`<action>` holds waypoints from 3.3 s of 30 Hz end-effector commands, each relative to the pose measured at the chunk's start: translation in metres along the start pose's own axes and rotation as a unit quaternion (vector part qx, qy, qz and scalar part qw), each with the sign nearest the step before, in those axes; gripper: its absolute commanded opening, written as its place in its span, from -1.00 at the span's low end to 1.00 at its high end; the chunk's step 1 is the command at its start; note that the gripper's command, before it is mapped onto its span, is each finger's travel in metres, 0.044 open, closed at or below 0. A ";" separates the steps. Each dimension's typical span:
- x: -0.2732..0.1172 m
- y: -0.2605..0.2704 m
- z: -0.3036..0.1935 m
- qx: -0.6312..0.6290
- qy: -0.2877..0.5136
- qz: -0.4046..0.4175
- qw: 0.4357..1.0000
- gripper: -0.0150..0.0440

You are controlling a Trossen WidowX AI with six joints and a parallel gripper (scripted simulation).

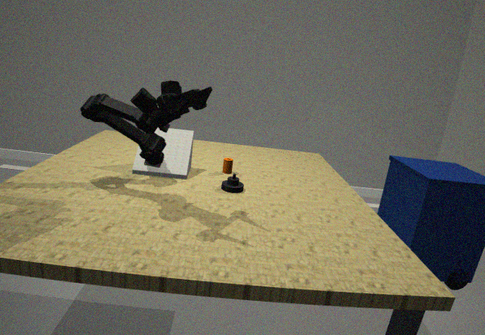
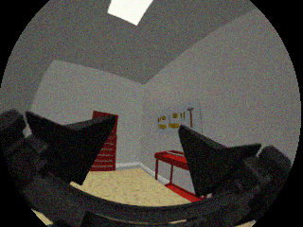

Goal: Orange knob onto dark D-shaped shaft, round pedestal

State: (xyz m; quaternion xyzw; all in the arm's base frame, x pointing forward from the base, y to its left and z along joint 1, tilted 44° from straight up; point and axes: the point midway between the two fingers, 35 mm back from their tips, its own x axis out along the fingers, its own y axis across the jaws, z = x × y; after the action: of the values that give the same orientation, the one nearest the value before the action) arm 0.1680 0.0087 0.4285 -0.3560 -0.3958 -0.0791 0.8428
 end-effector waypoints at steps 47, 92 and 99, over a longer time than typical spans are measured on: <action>-0.200 0.393 -0.136 -0.152 0.855 0.238 0.435 1.00; -0.239 0.391 -0.199 -0.157 0.854 0.236 0.436 1.00; -0.245 0.390 -0.209 -0.157 0.854 0.236 0.436 1.00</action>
State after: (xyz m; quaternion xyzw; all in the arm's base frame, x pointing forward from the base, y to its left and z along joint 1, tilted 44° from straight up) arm 0.2921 0.1262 -0.0428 -0.3087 0.6436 -0.2012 0.6709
